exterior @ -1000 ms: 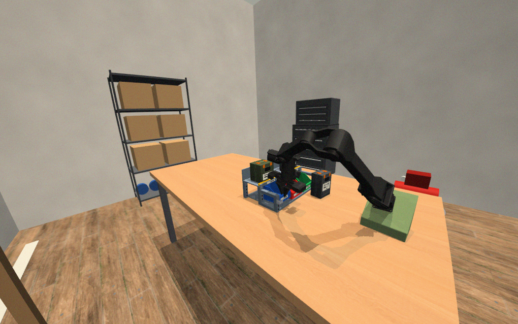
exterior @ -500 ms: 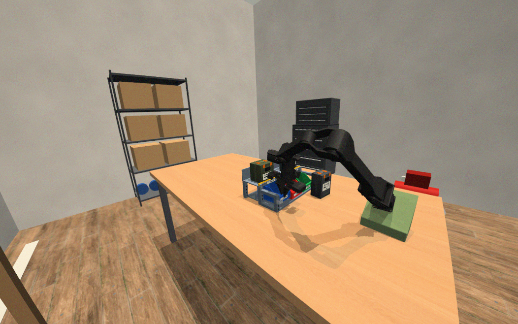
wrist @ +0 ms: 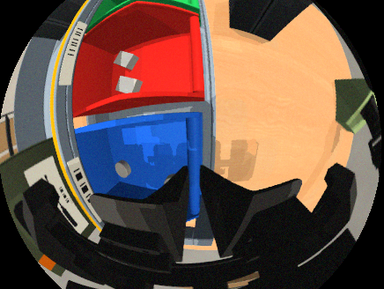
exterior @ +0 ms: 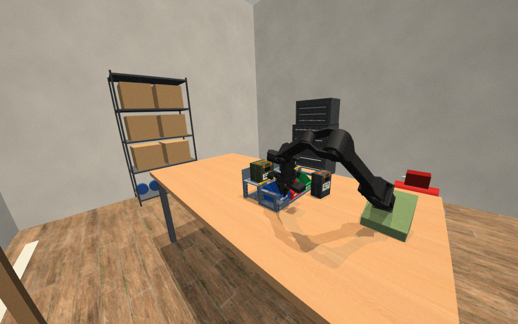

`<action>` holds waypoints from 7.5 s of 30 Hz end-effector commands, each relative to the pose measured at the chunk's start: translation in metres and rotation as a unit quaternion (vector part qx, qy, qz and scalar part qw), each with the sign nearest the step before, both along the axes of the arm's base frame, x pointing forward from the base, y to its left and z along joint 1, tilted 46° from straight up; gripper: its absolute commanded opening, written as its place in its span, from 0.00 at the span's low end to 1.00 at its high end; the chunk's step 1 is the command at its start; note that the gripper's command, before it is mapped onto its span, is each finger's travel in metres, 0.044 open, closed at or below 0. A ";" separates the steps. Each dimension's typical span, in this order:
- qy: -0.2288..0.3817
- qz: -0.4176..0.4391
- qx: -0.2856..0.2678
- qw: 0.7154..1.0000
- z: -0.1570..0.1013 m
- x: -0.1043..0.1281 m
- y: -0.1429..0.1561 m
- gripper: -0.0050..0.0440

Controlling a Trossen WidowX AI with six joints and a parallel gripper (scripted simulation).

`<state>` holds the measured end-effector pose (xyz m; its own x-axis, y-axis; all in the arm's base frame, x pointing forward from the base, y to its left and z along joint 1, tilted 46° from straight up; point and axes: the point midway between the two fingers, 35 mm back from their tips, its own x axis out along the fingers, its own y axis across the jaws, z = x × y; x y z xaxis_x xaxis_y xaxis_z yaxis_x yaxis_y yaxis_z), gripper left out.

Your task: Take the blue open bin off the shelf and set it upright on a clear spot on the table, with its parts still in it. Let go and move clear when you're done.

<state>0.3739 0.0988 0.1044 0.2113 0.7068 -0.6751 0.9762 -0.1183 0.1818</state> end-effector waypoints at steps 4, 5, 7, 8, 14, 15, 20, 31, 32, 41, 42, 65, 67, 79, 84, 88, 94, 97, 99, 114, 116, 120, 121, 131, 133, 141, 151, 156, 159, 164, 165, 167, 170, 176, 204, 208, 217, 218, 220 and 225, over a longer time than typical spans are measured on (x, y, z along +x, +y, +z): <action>-0.012 -0.003 0.000 1.000 0.007 0.004 -0.001 0.10; -0.012 -0.003 0.000 1.000 0.007 0.004 -0.001 0.10; -0.012 -0.003 0.000 1.000 0.007 0.004 -0.001 0.10; -0.012 -0.003 0.000 1.000 0.007 0.004 -0.001 0.10; -0.012 -0.003 0.000 1.000 0.006 0.003 -0.001 0.10; -0.012 -0.003 0.000 1.000 0.006 0.003 -0.001 0.10; -0.012 -0.003 0.000 1.000 0.006 0.003 -0.001 0.10; -0.012 -0.003 0.000 1.000 0.005 0.002 -0.001 0.10; -0.012 -0.003 0.000 1.000 0.005 0.002 -0.001 0.10; -0.012 -0.003 0.000 1.000 0.005 0.002 -0.001 0.10; -0.012 -0.003 0.000 1.000 0.005 0.002 -0.001 0.10; -0.011 -0.003 0.000 1.000 -0.002 -0.057 0.000 0.10; -0.011 -0.003 0.000 1.000 -0.002 -0.057 0.000 0.10; -0.009 -0.001 0.000 1.000 -0.004 -0.068 0.001 0.10; -0.011 -0.002 0.000 1.000 -0.005 -0.086 0.000 0.10; -0.011 -0.002 0.000 1.000 -0.005 -0.086 0.000 0.10; -0.011 -0.002 0.000 1.000 -0.005 -0.086 0.000 0.10; -0.009 -0.002 0.000 1.000 -0.007 -0.113 0.000 0.10; -0.010 -0.002 0.000 1.000 -0.007 -0.131 -0.001 0.10; -0.008 -0.002 0.000 1.000 -0.007 -0.129 0.000 0.10; -0.009 -0.002 0.000 1.000 -0.007 -0.129 -0.001 0.10; -0.009 -0.002 0.000 1.000 -0.007 -0.129 -0.001 0.10; -0.009 -0.002 0.000 1.000 -0.007 -0.129 -0.001 0.10; 0.029 0.035 -0.003 0.999 -0.011 -0.129 0.003 0.10; 0.052 0.060 -0.005 0.997 -0.013 -0.129 0.005 0.10; 0.052 0.060 -0.005 0.997 -0.013 -0.129 0.005 0.10; 0.052 0.060 -0.004 0.997 -0.019 -0.129 0.010 0.10; 0.052 0.060 -0.004 0.997 -0.019 -0.129 0.010 0.10; 0.052 0.060 -0.004 0.997 -0.019 -0.129 0.010 0.10; 0.050 0.059 -0.005 0.997 -0.019 -0.128 0.011 0.10; 0.050 0.060 -0.005 0.997 -0.020 -0.128 0.012 0.10; 0.052 0.060 -0.004 0.997 -0.023 -0.129 0.014 0.10; 0.052 0.060 -0.004 0.997 -0.023 -0.129 0.014 0.10; 0.052 0.060 -0.004 0.997 -0.023 -0.129 0.014 0.10; 0.052 0.060 -0.004 0.997 -0.024 -0.129 0.016 0.10; 0.052 0.060 -0.004 0.997 -0.024 -0.129 0.016 0.10; 0.051 0.060 -0.004 0.997 -0.023 -0.129 0.015 0.10; 0.052 0.060 -0.004 0.997 -0.024 -0.129 0.016 0.10; 0.052 0.060 -0.004 0.997 -0.024 -0.129 0.016 0.10; 0.052 0.060 -0.004 0.997 -0.024 -0.129 0.016 0.10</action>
<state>0.2452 0.1135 0.0797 0.0529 0.7171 -0.6949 0.9970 0.0013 0.0772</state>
